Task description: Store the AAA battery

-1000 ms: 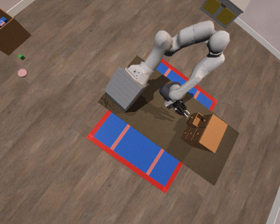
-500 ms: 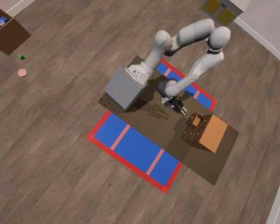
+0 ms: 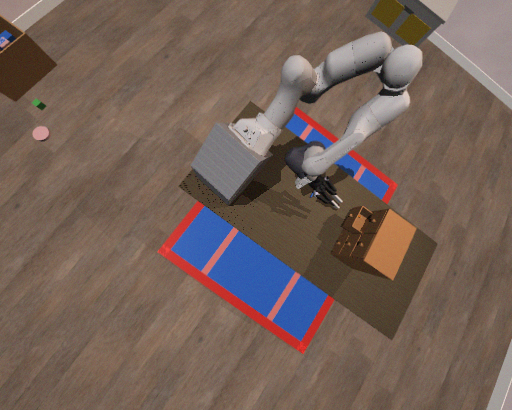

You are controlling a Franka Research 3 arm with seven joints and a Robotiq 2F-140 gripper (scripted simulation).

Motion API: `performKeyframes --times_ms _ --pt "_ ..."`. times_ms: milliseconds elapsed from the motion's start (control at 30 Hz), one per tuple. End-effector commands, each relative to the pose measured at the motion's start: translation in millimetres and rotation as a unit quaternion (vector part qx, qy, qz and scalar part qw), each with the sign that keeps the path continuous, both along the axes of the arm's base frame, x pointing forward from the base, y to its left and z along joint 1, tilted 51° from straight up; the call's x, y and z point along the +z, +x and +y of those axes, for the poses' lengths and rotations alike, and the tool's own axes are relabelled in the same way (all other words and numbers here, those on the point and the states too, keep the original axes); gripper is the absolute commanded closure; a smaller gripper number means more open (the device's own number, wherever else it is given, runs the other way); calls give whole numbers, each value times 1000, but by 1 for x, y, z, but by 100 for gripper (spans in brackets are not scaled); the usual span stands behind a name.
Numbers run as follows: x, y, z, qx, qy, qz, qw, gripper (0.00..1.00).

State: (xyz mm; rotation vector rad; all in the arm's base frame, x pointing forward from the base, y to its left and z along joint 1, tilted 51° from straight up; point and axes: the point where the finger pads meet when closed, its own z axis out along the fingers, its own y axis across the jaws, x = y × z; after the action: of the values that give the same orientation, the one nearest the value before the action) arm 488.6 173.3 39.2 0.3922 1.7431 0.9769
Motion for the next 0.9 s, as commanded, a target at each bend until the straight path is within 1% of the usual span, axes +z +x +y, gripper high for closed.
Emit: performKeyframes --times_ms 0,300,367,533,667,867 --pt "0 -3 -1 9 0 9 1000 80" --pt "4 -12 -9 51 -11 42 998 80" --pt "4 -12 -9 51 -11 42 998 80" --pt "9 -20 -17 91 -20 74 993 80" --pt "14 -29 -26 135 -31 109 984 80" --pt "22 -44 -42 210 -49 168 962 80"
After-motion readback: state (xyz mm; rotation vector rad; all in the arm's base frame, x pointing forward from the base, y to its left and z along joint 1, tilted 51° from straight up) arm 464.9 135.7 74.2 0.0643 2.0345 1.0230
